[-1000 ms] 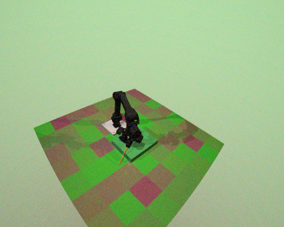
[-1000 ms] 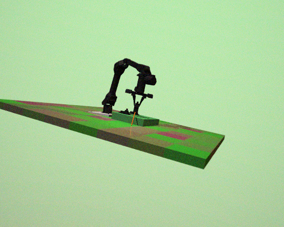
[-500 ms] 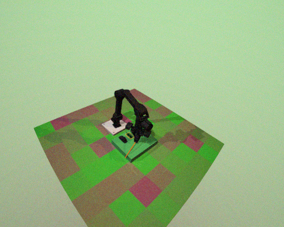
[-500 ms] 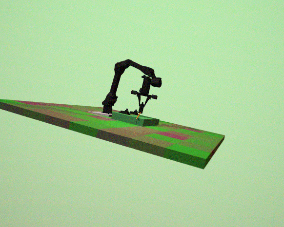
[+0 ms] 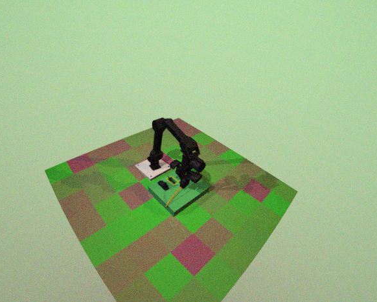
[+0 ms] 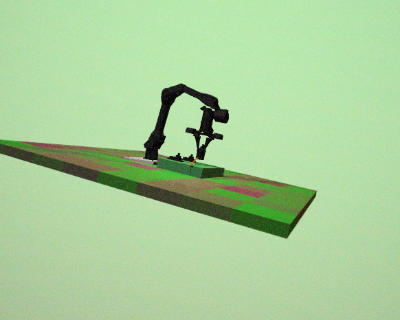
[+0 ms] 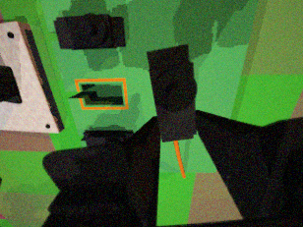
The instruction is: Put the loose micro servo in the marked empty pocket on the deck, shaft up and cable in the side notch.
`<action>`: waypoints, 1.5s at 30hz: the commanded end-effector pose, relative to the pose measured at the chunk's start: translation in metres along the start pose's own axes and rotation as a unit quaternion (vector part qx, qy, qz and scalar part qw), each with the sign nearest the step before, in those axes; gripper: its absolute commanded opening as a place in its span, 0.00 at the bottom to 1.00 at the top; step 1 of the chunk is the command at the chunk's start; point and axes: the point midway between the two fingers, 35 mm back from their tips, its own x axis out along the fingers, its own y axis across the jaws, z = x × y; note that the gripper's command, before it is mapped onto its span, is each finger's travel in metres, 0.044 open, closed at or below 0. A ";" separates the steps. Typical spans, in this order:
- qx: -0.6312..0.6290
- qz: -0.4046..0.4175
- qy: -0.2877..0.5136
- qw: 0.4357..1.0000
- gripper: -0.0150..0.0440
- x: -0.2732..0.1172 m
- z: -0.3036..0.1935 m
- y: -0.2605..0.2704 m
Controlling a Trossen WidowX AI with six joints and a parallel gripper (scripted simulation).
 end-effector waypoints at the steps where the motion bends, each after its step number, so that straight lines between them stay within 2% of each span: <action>1: 0.060 -0.006 -0.001 0.998 0.25 -0.003 0.001 0.000; 11: 0.231 -0.006 -0.002 0.973 0.25 -0.003 0.000 0.000; 22: 0.411 -0.005 -0.003 0.912 0.25 -0.003 0.000 0.000; 33: 0.576 -0.005 -0.004 0.817 0.25 -0.003 0.001 0.000; 45: 0.732 -0.004 -0.005 0.681 0.25 -0.003 0.001 0.000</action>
